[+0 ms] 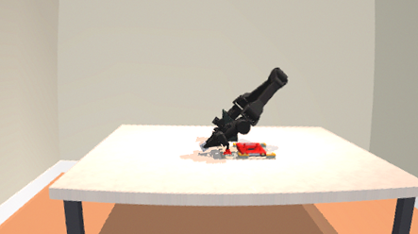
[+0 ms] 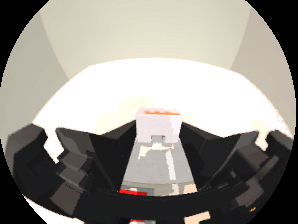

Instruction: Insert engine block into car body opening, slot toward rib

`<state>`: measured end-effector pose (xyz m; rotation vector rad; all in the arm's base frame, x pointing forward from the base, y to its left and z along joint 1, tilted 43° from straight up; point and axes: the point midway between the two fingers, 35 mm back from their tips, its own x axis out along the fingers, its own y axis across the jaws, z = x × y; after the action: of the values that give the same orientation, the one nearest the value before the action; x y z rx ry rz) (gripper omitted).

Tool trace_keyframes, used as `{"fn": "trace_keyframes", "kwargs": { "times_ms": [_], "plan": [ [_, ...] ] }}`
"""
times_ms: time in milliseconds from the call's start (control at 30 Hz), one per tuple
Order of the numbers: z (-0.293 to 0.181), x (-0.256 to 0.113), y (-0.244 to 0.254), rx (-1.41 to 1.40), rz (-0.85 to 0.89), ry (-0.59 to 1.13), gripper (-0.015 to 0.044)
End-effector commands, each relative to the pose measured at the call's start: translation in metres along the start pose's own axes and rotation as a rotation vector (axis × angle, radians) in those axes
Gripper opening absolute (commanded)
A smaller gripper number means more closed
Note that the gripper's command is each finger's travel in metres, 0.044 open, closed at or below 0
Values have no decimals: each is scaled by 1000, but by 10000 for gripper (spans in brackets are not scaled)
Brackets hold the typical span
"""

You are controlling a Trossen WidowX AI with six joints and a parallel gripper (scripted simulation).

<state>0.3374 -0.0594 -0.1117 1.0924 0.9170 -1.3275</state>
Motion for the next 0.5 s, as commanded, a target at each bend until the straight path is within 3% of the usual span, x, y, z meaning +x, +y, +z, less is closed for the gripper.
{"fn": "trace_keyframes", "kwargs": {
  "times_ms": [0,333,467],
  "plan": [
    [-4,1,0,-25,1,13,0],
    [-10,6,0,-25,0,13,0],
    [0,3,1,-5,4,-1,105]
  ]
}}
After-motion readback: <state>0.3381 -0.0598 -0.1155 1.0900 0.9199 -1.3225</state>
